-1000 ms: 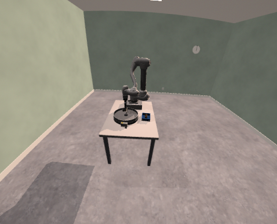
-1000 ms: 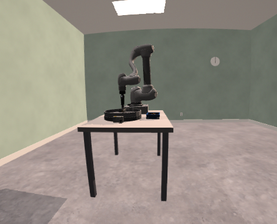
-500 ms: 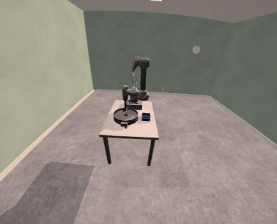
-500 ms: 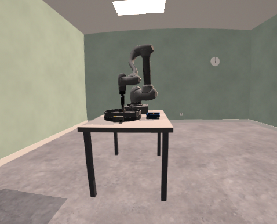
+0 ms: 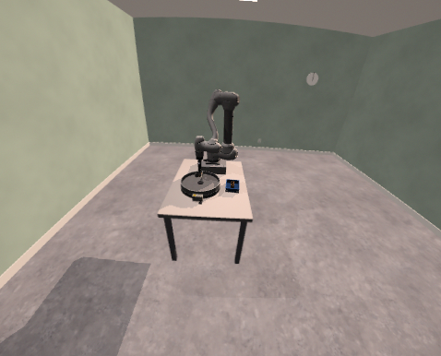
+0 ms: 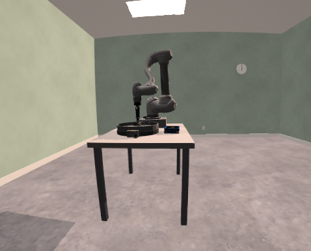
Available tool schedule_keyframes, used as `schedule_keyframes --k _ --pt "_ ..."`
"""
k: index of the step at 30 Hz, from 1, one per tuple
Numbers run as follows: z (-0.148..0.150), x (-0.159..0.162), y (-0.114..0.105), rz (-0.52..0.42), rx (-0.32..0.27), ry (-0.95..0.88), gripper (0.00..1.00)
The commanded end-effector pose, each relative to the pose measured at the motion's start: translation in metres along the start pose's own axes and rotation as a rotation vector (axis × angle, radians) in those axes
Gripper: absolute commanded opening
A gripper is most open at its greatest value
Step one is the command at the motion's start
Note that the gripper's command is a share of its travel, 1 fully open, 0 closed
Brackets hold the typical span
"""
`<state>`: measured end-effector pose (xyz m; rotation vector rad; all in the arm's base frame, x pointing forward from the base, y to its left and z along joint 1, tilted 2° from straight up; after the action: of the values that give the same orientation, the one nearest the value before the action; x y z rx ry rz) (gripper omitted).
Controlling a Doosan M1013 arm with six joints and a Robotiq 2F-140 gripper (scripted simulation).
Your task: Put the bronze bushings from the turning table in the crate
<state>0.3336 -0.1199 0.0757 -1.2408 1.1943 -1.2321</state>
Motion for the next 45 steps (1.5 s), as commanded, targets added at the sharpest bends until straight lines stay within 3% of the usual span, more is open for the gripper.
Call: schedule_keyframes --k 1,4,5,45 --pt "0.0 0.0 0.0 0.0 0.0 0.0 0.1" --pt "0.0 0.0 0.0 0.0 0.0 0.0 0.1" --pt "0.0 0.0 0.0 0.0 0.0 0.0 0.0" --pt "0.0 0.0 0.0 0.0 0.0 0.0 0.0"
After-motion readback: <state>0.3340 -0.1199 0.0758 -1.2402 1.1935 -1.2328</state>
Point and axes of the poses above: the point where the finger pads meet when closed, its own y axis out along the fingers, its own z axis across the jaws, x = y × z, the point moved 6 cm from there along -y, back along the fingers, and after that the axes turned 2 degrees about y, right-handed, at the moved point
